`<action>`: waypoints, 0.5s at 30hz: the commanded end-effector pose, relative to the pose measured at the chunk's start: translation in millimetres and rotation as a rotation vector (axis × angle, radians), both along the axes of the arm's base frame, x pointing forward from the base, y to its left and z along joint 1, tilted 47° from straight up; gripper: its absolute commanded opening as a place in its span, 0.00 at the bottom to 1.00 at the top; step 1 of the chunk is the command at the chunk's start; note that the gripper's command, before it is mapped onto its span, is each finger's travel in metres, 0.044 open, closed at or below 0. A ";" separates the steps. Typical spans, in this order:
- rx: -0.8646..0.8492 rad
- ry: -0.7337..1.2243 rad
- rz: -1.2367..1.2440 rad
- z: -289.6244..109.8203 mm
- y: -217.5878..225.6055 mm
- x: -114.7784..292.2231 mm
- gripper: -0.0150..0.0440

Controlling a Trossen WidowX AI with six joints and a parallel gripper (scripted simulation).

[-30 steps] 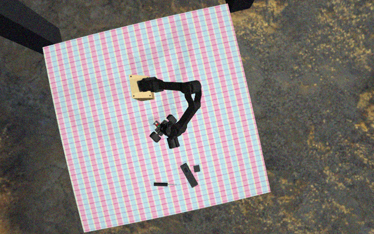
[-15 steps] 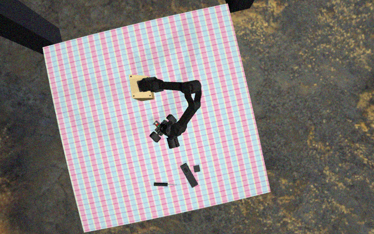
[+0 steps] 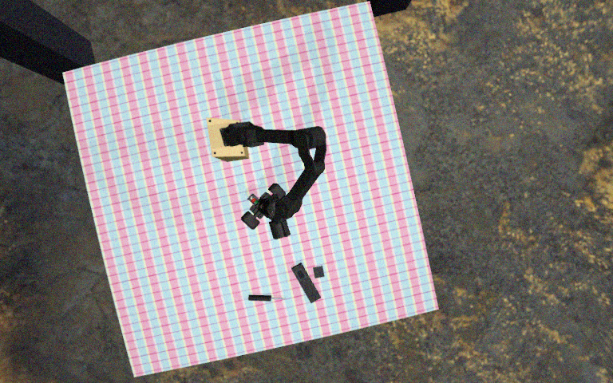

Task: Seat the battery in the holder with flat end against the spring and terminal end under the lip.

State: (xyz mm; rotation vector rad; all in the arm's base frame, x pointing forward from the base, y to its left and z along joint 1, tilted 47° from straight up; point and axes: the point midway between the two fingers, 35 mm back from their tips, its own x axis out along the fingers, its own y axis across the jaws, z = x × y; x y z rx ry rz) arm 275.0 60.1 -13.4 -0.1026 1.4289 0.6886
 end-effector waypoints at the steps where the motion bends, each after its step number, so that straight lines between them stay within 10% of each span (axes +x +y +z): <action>1: 0.000 0.012 -0.006 -1.5 -0.1 -3.4 0.36; 15: 0.003 0.005 -0.010 -1.3 -0.6 -3.9 0.36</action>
